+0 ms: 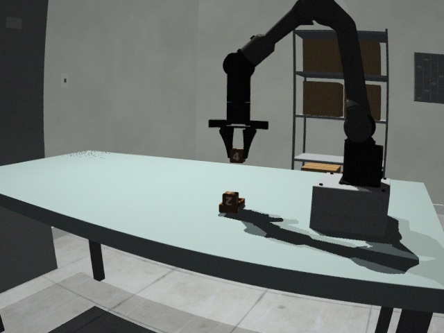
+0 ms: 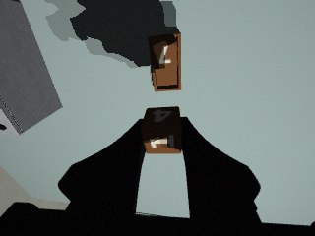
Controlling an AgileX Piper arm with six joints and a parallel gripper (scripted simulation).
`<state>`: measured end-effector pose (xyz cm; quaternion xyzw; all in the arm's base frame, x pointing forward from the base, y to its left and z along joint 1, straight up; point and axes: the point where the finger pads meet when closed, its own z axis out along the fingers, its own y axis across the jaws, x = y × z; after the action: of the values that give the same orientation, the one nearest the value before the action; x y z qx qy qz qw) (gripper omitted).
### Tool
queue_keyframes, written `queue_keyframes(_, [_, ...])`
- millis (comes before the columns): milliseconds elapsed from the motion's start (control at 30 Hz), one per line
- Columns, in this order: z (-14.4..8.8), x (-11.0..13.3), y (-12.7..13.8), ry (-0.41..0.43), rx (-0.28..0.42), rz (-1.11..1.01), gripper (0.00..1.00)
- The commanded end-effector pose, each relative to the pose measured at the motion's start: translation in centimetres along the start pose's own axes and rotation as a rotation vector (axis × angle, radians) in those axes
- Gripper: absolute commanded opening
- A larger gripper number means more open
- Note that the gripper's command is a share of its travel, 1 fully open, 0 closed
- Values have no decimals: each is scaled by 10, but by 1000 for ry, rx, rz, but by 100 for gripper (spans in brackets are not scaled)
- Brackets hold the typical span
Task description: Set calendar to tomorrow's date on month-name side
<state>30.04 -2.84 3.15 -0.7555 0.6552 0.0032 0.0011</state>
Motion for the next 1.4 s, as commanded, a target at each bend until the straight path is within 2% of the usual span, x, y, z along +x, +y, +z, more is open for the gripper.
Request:
queue_keyframes(0, [-3, -17, 0, 7, 5, 3, 38])
queue_keyframes(467, [-3, -18, 0, 6, 5, 4, 38])
queue_keyframes(767, [7, -18, 0, 6, 0, 4, 38])
queue_keyframes(1267, [68, -19, -1, 6, 0, 4, 38])
queue_keyframes(1367, [72, -19, -2, 6, 3, 4, 38])
